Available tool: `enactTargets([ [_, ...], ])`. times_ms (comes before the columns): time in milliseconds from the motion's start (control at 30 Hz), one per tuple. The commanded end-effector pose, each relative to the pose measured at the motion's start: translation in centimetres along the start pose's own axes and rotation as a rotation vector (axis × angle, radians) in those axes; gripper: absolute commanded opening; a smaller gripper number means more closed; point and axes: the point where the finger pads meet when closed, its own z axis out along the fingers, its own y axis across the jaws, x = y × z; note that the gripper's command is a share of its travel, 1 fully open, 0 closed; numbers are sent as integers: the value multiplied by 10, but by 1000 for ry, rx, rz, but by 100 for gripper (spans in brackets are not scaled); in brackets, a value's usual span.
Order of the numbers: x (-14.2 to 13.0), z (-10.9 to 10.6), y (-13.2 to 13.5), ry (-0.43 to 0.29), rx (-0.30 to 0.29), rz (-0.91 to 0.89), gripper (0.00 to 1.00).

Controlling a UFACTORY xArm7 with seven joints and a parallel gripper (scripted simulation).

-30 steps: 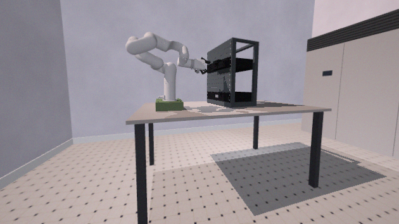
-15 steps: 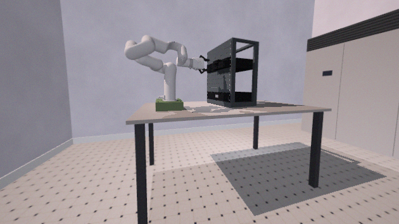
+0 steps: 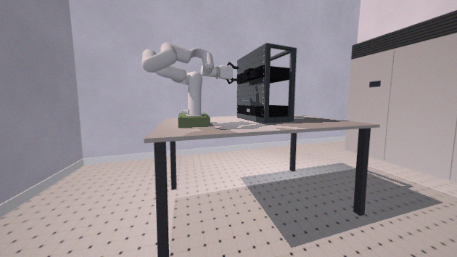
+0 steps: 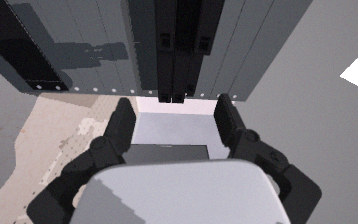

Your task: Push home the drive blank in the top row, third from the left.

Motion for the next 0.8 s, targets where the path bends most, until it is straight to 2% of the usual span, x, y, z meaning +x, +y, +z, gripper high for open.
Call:
enactTargets([
  [0, 0, -1, 2, 1, -6, 18, 100],
  [767, 5, -4, 7, 12, -20, 91, 100],
])
